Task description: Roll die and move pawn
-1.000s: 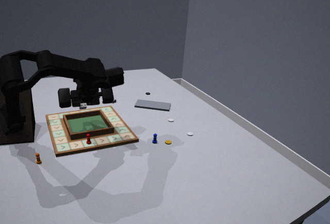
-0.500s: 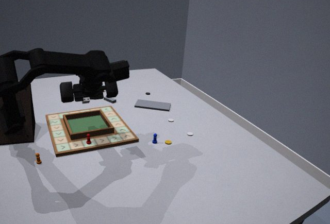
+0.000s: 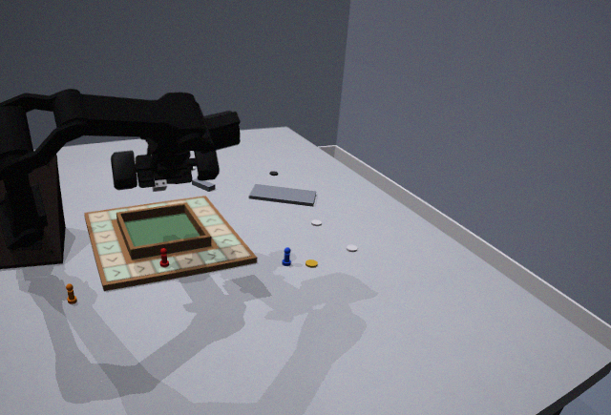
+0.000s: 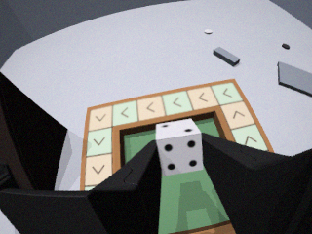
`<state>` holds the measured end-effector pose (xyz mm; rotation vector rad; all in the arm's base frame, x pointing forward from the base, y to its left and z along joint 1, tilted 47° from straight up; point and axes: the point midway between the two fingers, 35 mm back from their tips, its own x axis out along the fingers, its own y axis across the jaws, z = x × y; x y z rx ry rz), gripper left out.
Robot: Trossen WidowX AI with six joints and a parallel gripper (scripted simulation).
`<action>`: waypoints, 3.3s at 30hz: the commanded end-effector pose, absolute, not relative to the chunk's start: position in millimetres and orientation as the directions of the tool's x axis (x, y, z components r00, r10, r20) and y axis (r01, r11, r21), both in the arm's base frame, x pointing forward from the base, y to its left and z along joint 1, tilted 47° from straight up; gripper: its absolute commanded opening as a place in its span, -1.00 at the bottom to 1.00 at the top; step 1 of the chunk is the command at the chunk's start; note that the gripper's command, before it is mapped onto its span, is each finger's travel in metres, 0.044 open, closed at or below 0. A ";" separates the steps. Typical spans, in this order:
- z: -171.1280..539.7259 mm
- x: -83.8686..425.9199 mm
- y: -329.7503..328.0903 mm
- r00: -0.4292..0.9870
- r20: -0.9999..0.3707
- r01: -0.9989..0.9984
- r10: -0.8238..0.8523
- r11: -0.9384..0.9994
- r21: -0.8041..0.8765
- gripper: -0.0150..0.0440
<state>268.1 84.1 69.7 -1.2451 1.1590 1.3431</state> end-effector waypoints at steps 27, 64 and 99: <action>52.4 264.1 98.3 0.040 -0.737 -0.992 -0.674 -0.113 0.050 1.00; 111.5 261.7 -1.9 0.058 -0.689 0.336 -0.722 0.664 -0.668 0.19; 83.4 264.1 -34.2 0.059 -0.689 0.336 -0.722 0.664 -0.668 0.19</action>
